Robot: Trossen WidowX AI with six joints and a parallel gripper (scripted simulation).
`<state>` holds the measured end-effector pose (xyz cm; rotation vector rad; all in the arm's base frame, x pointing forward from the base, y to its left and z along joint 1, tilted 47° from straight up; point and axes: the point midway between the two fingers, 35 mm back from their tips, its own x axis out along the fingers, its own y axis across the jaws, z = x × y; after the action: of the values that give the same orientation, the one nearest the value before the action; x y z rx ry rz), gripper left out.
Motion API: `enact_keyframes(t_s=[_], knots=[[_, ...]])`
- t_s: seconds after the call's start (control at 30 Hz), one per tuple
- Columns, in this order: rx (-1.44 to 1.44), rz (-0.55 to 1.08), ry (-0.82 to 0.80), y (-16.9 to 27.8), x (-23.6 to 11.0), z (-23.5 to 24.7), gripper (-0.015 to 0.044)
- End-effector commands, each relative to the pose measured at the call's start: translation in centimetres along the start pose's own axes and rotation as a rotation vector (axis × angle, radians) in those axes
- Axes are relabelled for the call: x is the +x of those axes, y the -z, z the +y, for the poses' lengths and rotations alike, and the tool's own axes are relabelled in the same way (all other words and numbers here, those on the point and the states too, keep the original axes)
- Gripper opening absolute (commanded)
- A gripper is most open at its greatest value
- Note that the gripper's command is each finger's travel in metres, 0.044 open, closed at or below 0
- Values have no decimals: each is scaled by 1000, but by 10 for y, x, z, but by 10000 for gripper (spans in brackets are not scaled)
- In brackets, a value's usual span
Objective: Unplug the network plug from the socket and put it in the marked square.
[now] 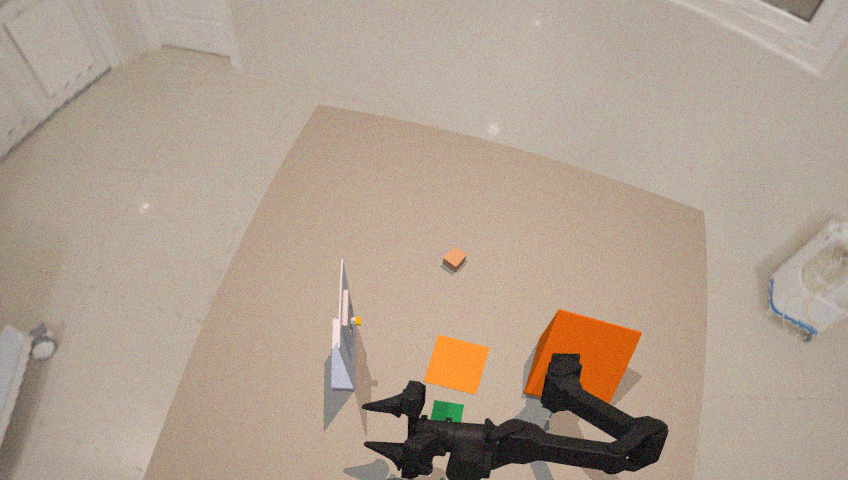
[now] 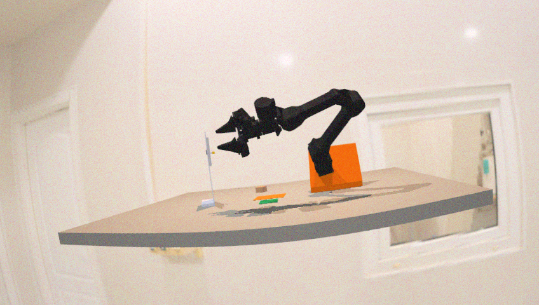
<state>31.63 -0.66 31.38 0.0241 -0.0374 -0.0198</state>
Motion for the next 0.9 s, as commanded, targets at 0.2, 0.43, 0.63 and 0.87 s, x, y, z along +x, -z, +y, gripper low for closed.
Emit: enact_keyframes(t_s=[0.2, 0.43, 0.63, 0.87], knots=[[-79, -1, 16, 19, 17, -13, 216], [-181, 0, 36, 45, 32, -32, 156], [-268, 3, 53, 68, 40, -49, 156], [-370, 9, 73, 95, 42, -69, 156]])
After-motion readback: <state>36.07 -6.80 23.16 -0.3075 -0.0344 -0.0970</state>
